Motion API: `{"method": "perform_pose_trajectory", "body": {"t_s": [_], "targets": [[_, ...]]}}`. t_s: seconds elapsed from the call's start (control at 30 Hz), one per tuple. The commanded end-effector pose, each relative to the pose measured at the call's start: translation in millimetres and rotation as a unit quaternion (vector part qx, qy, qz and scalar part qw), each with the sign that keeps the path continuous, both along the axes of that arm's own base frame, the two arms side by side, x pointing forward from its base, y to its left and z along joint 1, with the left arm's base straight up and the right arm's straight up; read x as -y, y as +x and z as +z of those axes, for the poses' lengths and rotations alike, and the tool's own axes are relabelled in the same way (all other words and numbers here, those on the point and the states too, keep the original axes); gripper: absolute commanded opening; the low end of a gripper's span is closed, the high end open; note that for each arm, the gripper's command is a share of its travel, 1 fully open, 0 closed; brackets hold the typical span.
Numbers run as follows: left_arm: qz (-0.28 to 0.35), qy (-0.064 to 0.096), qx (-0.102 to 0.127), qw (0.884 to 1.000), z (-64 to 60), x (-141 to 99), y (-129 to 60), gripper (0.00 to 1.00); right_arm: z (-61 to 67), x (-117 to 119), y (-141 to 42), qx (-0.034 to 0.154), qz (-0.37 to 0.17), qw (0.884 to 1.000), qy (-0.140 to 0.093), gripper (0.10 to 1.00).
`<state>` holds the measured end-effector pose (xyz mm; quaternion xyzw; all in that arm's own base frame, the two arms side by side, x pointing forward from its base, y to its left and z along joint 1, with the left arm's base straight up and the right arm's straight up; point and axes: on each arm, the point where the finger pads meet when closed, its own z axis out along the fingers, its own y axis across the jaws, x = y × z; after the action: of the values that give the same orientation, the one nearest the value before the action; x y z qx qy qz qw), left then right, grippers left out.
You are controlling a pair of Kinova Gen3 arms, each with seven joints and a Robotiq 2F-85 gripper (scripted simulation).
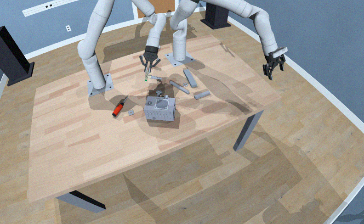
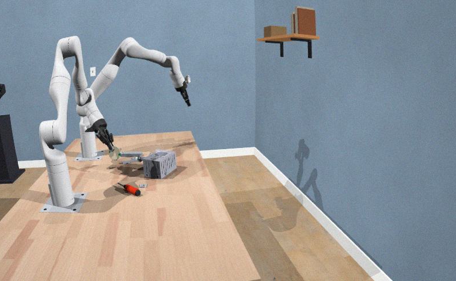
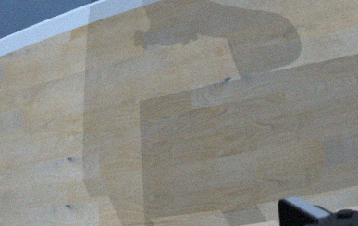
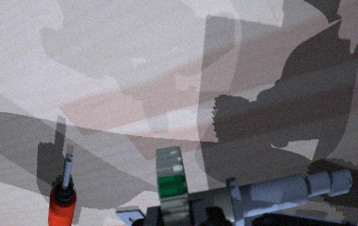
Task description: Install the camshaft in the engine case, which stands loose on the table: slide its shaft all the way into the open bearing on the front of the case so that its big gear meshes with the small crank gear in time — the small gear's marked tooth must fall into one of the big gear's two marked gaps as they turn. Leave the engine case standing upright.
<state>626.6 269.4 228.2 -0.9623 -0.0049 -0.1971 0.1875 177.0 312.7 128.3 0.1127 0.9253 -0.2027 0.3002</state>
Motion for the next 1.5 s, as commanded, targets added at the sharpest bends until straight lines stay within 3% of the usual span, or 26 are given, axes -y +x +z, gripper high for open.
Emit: {"method": "perform_pose_trajectory", "body": {"t_s": [0.0, 0.37, 0.83, 0.9, 1.17, 1.4, 1.47], "targets": [[0.000, 0.000, 0.001, 1.000, 1.7, -0.3, 0.4, 1.000, 1.0, -0.8, 0.6, 0.000, -0.003, 1.000, 0.004, 0.170], [0.000, 0.000, 0.001, 1.000, 1.7, -0.3, 0.4, 1.000, 2.0, -3.4, 3.2, -0.004, -0.027, 0.999, 0.027, 0.170], [0.000, 0.000, 0.001, 1.000, 1.7, -0.3, 0.4, 1.000, 5.2, -11.9, 12.0, -0.016, -0.110, 0.988, 0.107, 0.170], [0.000, 0.000, 0.001, 1.000, 1.7, -0.3, 0.4, 1.000, 5.2, -11.9, 12.0, -0.016, -0.110, 0.988, 0.107, 0.170], [0.000, 0.000, 0.001, 1.000, 1.7, -0.3, 0.4, 1.000, 7.6, -18.7, 19.6, -0.027, -0.180, 0.967, 0.176, 0.170], [0.000, 0.000, 0.001, 1.000, 1.7, -0.3, 0.4, 1.000, 10.3, -25.9, 27.6, -0.038, -0.252, 0.935, 0.245, 0.170], [0.000, 0.000, 0.001, 1.000, 1.7, -0.3, 0.4, 1.000, 10.3, -25.9, 27.6, -0.038, -0.252, 0.935, 0.245, 0.170]]}}
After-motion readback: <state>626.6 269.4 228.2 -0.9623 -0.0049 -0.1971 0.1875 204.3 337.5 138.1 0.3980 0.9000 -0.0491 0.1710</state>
